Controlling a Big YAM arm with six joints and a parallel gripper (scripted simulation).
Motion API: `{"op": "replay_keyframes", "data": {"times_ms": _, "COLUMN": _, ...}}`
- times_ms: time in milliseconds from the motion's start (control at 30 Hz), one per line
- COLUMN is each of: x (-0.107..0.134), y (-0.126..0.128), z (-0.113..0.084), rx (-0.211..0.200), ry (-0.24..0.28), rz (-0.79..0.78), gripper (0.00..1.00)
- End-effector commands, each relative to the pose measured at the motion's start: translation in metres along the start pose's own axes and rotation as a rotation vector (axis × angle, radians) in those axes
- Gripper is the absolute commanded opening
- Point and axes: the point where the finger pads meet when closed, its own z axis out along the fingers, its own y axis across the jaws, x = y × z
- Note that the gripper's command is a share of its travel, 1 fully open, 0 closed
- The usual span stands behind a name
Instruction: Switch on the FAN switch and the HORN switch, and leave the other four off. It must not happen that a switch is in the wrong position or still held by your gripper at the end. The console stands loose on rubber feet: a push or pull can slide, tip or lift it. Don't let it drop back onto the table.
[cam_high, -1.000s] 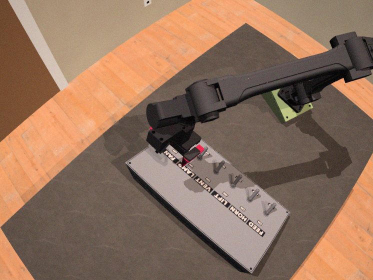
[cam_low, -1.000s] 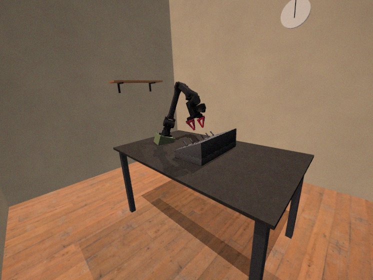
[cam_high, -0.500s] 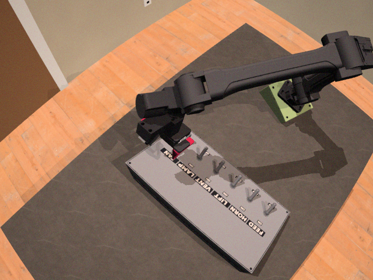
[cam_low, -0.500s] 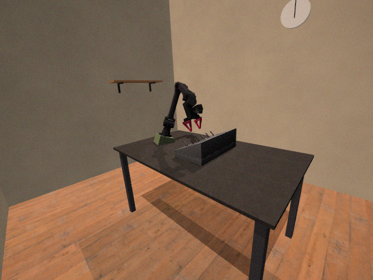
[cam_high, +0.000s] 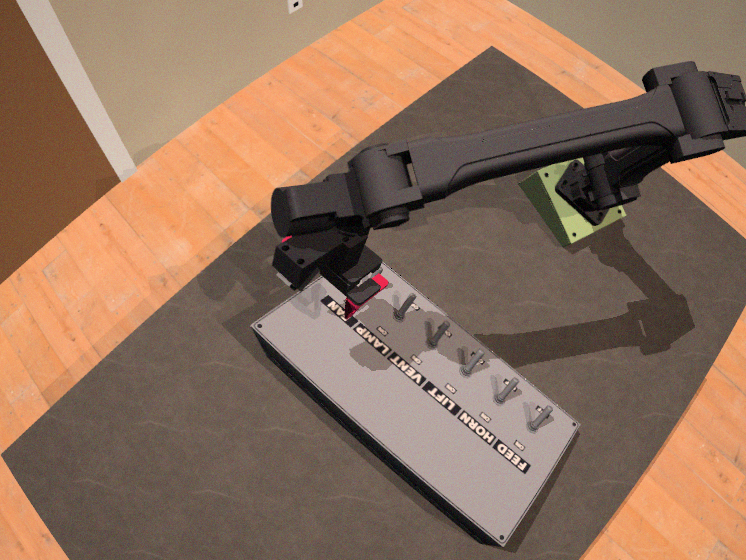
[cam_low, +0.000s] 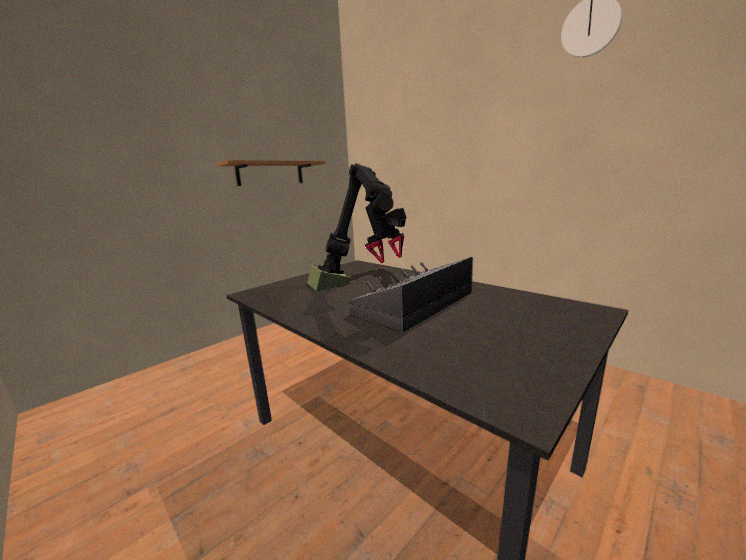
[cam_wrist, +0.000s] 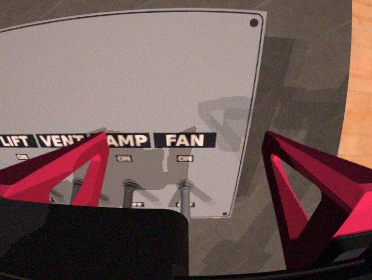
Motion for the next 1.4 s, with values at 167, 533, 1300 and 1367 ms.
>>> {"op": "replay_keyframes", "data": {"times_ms": 167, "x": -0.029, "y": -0.001, "z": -0.024, "rx": 0.02, "ry": -0.053, "rz": -0.034, "gripper": 1.0}}
{"op": "replay_keyframes", "data": {"times_ms": 533, "x": -0.029, "y": -0.001, "z": -0.024, "rx": 0.02, "ry": -0.053, "rz": -0.034, "gripper": 1.0}}
{"op": "replay_keyframes", "data": {"times_ms": 1300, "x": -0.033, "y": -0.003, "z": -0.041, "rx": 0.034, "ry": -0.075, "rz": -0.041, "gripper": 0.0}}
{"op": "replay_keyframes", "data": {"times_ms": 1367, "x": -0.033, "y": -0.003, "z": -0.048, "rx": 0.037, "ry": -0.079, "rz": -0.041, "gripper": 0.0}}
